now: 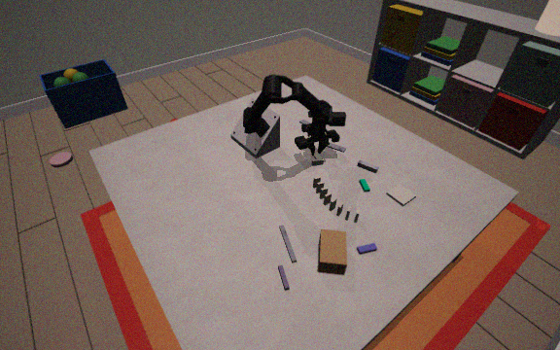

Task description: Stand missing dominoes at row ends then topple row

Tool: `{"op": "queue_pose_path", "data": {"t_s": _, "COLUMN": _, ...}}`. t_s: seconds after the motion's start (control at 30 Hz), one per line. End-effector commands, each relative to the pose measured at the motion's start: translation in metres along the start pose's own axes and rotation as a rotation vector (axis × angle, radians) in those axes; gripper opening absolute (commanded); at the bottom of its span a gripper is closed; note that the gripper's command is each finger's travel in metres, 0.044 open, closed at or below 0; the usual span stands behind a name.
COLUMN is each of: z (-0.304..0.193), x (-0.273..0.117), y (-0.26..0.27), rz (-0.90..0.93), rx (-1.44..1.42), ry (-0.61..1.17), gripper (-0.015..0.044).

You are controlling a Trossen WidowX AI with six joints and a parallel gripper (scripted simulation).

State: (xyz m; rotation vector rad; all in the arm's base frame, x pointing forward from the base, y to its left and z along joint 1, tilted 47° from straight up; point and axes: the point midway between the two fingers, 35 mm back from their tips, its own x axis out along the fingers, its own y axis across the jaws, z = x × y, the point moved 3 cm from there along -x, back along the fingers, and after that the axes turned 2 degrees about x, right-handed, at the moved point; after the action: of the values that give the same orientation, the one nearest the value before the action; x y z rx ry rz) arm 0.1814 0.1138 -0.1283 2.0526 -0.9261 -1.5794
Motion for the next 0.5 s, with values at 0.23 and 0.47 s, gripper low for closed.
{"op": "queue_pose_path", "data": {"t_s": 0.23, "z": -0.005, "x": -0.062, "y": 0.005, "rz": -0.001, "rx": -0.004, "ry": 0.002, "gripper": 0.0107}}
{"op": "queue_pose_path", "data": {"t_s": 0.47, "z": -0.007, "x": -0.09, "y": 0.008, "rz": -0.002, "rx": -0.004, "ry": 0.001, "gripper": 0.0107}}
